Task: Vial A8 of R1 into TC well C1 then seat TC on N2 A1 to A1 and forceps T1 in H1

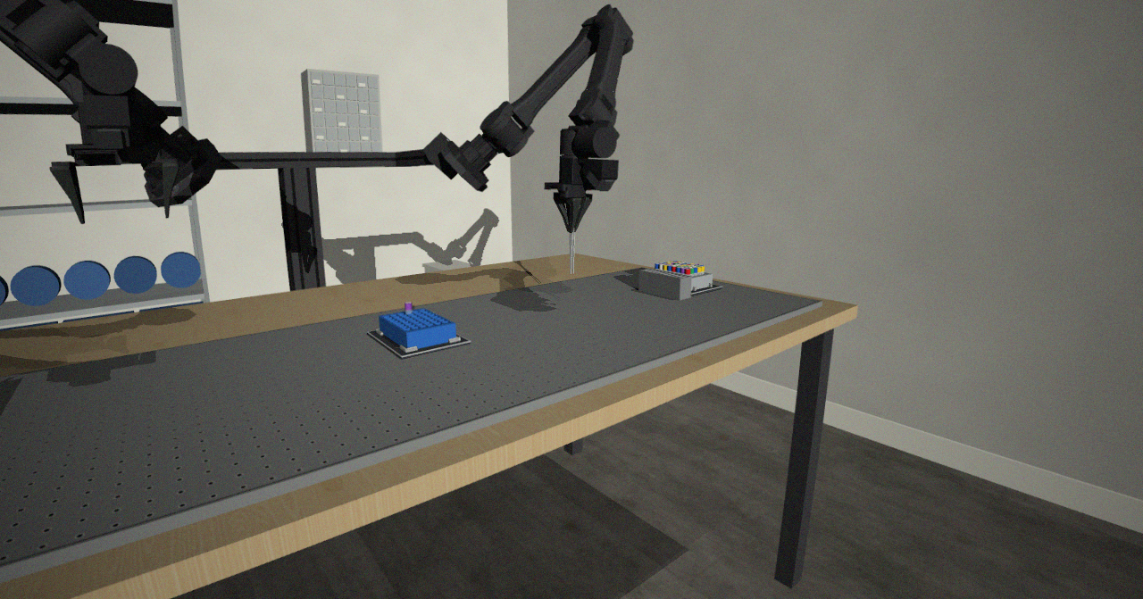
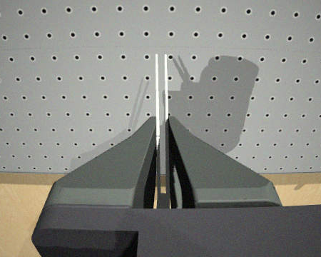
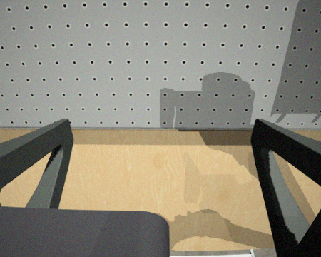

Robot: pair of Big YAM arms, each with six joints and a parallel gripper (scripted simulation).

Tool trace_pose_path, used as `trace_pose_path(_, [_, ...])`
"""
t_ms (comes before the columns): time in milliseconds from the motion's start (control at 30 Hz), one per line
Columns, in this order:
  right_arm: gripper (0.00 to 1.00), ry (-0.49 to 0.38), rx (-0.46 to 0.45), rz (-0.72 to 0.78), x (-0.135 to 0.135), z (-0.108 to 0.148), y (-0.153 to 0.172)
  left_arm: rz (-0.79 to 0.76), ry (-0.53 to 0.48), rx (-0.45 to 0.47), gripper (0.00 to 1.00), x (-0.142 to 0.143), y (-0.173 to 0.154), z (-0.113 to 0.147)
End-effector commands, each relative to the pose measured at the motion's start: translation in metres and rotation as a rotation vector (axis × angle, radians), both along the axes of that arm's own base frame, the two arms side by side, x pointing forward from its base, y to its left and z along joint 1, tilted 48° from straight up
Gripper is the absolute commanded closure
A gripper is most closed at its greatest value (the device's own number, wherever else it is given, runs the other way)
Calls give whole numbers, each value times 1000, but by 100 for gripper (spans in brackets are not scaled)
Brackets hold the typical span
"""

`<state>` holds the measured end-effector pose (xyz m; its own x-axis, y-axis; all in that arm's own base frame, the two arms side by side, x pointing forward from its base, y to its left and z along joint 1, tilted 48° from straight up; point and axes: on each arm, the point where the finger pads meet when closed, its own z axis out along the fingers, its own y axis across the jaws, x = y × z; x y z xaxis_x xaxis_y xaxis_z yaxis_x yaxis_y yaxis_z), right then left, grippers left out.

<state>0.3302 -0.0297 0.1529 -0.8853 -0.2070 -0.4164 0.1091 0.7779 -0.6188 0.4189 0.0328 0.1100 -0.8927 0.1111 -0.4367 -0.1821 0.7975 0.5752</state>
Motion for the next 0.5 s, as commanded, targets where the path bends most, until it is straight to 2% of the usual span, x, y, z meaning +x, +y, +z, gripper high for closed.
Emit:
trace_pose_path(0, [0,-19,7,-4,5,8,2,-2,9,6,93,-3,9,8])
trace_pose_path(167, [0,-19,7,-4,5,8,2,-2,6,5,93,-3,12,13])
trace_pose_path(200, [0,-19,7,-4,5,8,2,-6,23,8,93,-2,12,7])
trace_pose_path(267, [0,-19,7,-4,5,8,2,-2,3,4,93,-2,16,17])
trace_pose_path(467, [0,-19,7,-4,5,8,2,-3,-4,4,93,-1,23,26])
